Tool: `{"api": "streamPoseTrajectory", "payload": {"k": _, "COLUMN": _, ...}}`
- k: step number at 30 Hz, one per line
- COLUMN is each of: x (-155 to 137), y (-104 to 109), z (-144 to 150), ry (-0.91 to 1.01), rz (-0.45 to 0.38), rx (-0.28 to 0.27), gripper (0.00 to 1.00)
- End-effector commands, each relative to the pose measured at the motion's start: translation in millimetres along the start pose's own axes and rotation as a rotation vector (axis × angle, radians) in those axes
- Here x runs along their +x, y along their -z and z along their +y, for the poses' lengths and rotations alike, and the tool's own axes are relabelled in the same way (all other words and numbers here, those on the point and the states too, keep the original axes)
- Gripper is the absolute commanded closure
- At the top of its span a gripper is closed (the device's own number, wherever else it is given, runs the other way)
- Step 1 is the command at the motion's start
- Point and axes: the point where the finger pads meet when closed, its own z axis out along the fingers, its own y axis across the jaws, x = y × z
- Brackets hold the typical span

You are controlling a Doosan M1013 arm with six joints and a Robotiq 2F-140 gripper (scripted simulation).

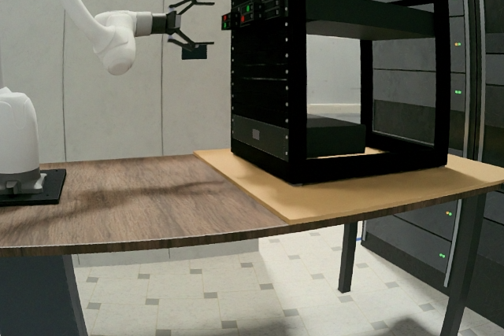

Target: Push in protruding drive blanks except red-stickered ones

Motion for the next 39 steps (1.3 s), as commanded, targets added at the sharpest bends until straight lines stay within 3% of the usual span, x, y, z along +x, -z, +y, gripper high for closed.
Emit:
{"api": "streamPoseTrajectory", "payload": {"k": 1, "x": 0.0, "y": -0.1, "z": -0.9, "ry": 0.0, "rz": 0.0, "rx": 0.001, "gripper": 0.0}}
{"api": "streamPoseTrajectory", "payload": {"k": 13, "x": 0.0, "y": -0.1, "z": -0.9, "ry": 0.0, "rz": 0.0, "rx": 0.001, "gripper": 0.0}}
{"api": "streamPoseTrajectory", "payload": {"k": 14, "x": 0.0, "y": -0.1, "z": -0.9, "ry": 0.0, "rz": 0.0, "rx": 0.001, "gripper": 0.9}}
{"api": "streamPoseTrajectory", "payload": {"k": 39, "x": 0.0, "y": -0.1, "z": -0.9, "ry": 0.0, "rz": 0.0, "rx": 0.001, "gripper": 0.9}}
